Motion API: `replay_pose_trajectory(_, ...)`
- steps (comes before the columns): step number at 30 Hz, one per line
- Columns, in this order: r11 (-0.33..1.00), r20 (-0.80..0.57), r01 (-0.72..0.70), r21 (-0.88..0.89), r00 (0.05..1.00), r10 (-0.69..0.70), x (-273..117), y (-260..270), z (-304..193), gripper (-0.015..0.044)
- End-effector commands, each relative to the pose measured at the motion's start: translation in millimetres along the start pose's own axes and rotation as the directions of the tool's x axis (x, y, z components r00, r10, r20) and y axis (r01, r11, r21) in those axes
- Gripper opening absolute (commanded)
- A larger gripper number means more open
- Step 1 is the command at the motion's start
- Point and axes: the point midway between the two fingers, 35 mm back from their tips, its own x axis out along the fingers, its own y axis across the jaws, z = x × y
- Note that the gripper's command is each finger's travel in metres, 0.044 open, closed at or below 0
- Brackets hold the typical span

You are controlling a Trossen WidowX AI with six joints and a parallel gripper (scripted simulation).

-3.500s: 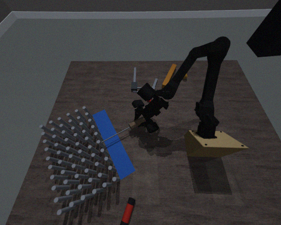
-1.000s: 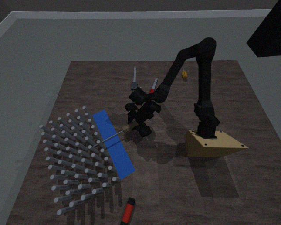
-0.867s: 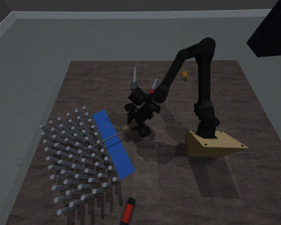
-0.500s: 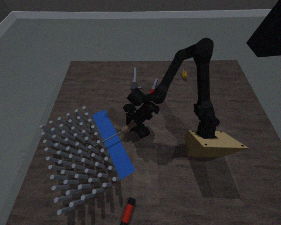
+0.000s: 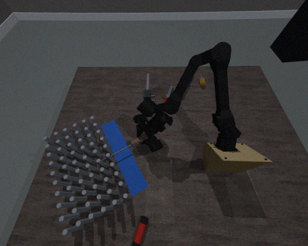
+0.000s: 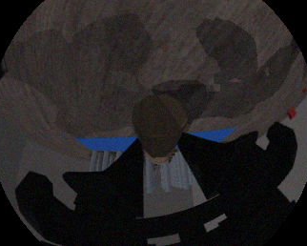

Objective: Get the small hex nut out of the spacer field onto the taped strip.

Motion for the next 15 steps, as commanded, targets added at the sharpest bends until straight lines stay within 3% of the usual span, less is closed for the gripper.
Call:
replay_pose_trajectory(1, 1.000, -0.006, -0.005, 0.005, 1.000, 0.005, 1.7, 1.9, -5.0, 0.0000)
replay_pose_trajectory(15, 1.000, -0.006, -0.005, 0.006, 1.000, 0.005, 6.5, 1.9, -12.4, 0.0000)
